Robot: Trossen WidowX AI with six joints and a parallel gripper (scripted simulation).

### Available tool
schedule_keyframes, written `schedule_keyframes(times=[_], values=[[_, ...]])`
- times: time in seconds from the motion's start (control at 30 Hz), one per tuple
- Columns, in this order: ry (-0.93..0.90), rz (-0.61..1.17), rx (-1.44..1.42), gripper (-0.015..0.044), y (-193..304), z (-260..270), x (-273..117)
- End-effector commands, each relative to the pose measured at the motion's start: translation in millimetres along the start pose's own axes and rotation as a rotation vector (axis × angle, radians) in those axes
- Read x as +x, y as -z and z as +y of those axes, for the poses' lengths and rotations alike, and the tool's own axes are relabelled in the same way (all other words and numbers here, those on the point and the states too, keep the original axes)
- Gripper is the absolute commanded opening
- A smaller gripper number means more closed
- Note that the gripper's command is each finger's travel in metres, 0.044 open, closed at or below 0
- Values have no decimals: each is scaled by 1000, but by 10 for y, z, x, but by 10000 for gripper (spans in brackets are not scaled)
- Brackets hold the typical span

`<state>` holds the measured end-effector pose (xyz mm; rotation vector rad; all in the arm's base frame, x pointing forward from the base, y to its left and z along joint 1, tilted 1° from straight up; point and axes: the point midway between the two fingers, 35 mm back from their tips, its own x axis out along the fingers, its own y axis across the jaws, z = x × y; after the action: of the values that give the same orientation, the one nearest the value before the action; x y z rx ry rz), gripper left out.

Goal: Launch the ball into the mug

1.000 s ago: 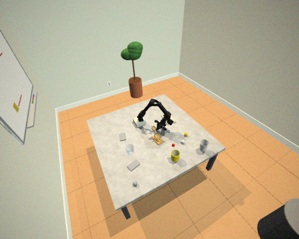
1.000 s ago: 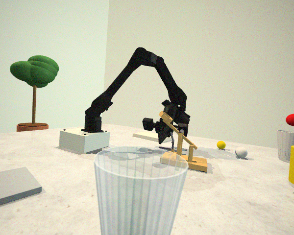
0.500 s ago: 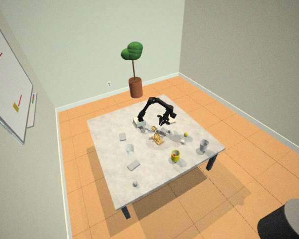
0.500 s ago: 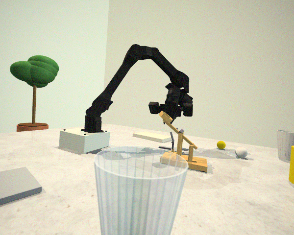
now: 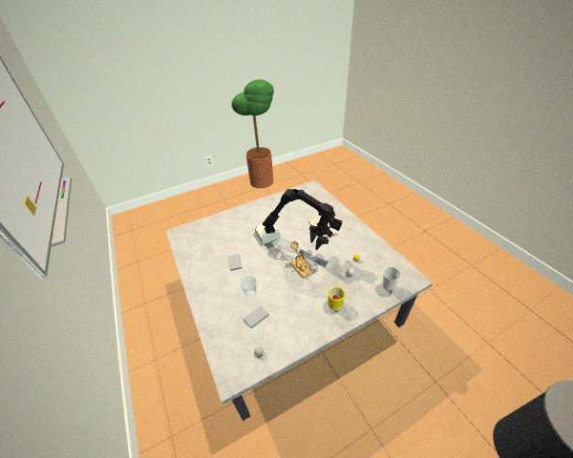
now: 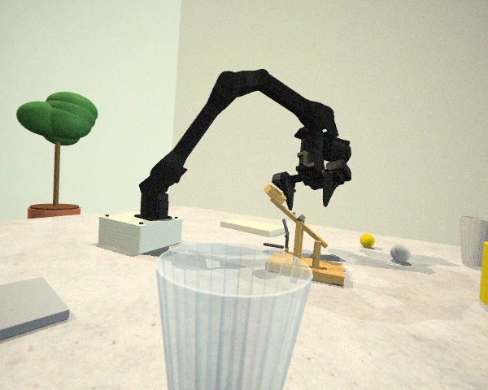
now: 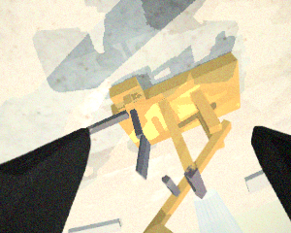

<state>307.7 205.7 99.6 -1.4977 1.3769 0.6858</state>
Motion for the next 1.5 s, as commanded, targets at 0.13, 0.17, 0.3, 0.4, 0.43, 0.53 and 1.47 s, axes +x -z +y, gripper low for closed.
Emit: schedule_keyframes(times=[0.13, 0.17, 0.3, 0.4, 0.43, 0.53, 1.47], values=[[26, -125, 222, 440, -45, -451, -45], [30, -141, 249, 440, -47, -509, -49], [36, -201, 358, 440, -33, -736, -69], [37, -246, 442, 440, -5, -907, -87], [37, -262, 469, 440, 7, -965, -94], [39, -308, 551, 440, 49, -1140, -116], [82, -831, 1191, 440, 711, -2773, -537]])
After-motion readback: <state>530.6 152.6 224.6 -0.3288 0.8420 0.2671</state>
